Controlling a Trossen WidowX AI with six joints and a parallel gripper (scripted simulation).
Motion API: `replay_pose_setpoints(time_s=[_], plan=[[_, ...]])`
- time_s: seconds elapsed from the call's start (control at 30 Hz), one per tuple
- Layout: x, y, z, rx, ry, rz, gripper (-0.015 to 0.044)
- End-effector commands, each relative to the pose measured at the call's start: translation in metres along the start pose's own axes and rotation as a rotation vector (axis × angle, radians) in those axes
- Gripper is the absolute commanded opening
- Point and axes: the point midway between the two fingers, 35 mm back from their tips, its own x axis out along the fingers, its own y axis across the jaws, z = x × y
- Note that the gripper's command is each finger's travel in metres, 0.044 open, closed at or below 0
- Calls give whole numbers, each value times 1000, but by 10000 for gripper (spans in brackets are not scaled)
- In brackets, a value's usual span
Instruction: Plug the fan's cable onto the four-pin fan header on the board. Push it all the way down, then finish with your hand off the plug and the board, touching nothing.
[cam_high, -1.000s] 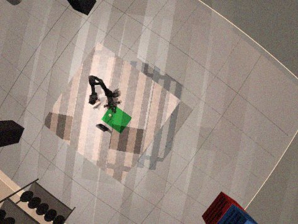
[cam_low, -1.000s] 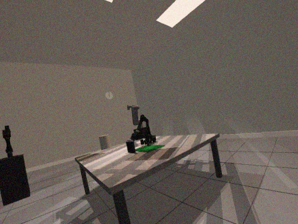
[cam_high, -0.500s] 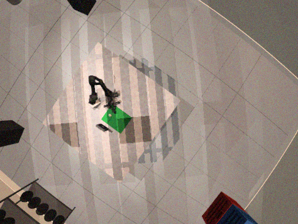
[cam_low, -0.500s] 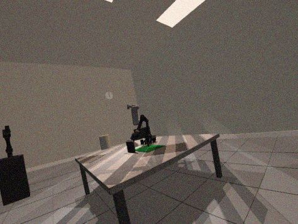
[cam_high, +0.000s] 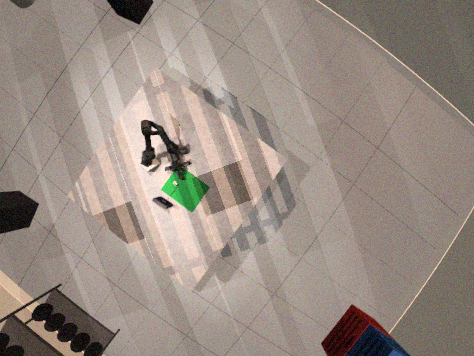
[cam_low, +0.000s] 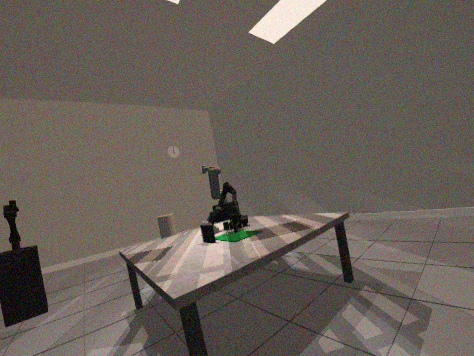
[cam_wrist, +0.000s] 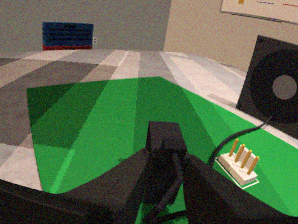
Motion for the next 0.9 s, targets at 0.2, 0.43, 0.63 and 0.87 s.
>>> replay_pose_setpoints(time_s=[0.2,0.43,0.63,0.87], plan=[[0,0,0,-3,0,-1,0],[0,0,0,0,0,0,131],[0,0,0,0,0,0,140],[0,0,0,0,0,0,140]])
